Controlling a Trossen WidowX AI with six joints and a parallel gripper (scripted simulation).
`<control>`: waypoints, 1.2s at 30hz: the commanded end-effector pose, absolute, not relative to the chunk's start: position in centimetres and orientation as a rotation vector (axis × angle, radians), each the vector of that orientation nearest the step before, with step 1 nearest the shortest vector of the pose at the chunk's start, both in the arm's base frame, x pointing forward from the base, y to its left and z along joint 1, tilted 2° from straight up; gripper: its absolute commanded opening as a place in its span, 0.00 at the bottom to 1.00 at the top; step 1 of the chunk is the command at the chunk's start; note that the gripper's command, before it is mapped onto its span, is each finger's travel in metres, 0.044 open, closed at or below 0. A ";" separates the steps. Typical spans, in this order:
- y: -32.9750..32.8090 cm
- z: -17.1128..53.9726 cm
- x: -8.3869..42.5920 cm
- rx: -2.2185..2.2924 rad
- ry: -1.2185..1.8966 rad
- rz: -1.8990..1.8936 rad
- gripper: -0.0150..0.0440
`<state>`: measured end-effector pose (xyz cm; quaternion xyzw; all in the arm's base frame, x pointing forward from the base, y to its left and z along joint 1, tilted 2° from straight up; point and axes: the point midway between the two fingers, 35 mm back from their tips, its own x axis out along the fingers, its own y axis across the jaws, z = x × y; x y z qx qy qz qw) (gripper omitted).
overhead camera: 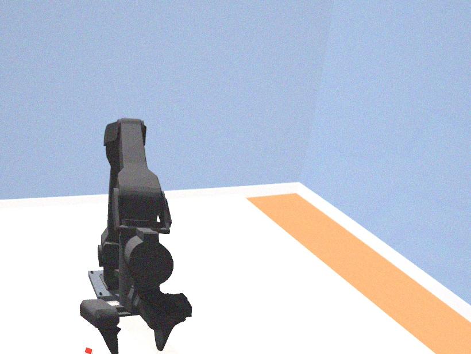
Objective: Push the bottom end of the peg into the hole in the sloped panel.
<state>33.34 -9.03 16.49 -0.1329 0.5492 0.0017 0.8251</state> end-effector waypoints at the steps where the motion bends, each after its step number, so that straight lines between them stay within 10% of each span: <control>1: -10.3 15.8 32.8 -0.168 1.219 -0.056 1.00; 36: -16.4 11.4 26.6 0.520 1.488 -0.485 1.00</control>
